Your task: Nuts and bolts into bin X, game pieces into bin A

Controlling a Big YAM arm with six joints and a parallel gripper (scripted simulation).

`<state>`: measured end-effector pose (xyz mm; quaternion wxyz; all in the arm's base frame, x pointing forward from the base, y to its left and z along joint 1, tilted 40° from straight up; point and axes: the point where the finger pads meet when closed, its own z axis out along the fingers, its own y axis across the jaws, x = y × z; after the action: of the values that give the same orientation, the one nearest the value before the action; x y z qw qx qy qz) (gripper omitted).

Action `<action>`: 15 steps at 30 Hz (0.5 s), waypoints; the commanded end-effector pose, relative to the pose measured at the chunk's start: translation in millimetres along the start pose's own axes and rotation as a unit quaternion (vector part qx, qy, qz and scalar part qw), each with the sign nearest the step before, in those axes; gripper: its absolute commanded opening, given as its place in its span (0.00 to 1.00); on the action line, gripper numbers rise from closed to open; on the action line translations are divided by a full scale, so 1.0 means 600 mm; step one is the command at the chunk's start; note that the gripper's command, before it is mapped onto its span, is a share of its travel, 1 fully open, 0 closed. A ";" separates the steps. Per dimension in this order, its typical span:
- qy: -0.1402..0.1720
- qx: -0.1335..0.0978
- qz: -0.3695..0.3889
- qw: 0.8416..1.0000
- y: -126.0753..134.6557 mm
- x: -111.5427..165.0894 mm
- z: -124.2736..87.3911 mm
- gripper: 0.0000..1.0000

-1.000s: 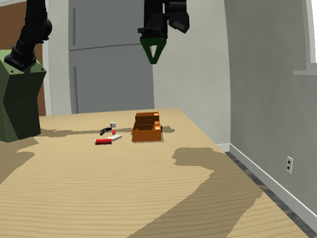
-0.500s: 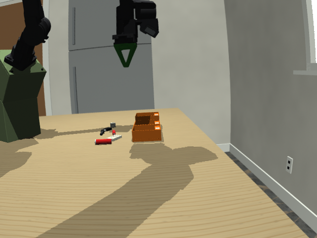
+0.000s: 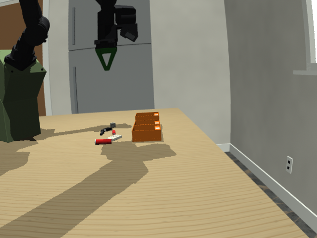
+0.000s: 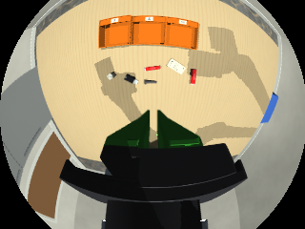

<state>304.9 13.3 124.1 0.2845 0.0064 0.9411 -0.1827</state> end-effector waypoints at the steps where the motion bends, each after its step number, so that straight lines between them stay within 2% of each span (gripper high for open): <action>1: -0.023 -0.002 0.017 1.000 -0.008 -0.044 -0.015 0.09; 15: -0.023 -0.002 0.014 1.000 -0.012 -0.049 -0.015 0.09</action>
<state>305.2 9.9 124.0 0.2819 0.0062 0.9416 -0.1843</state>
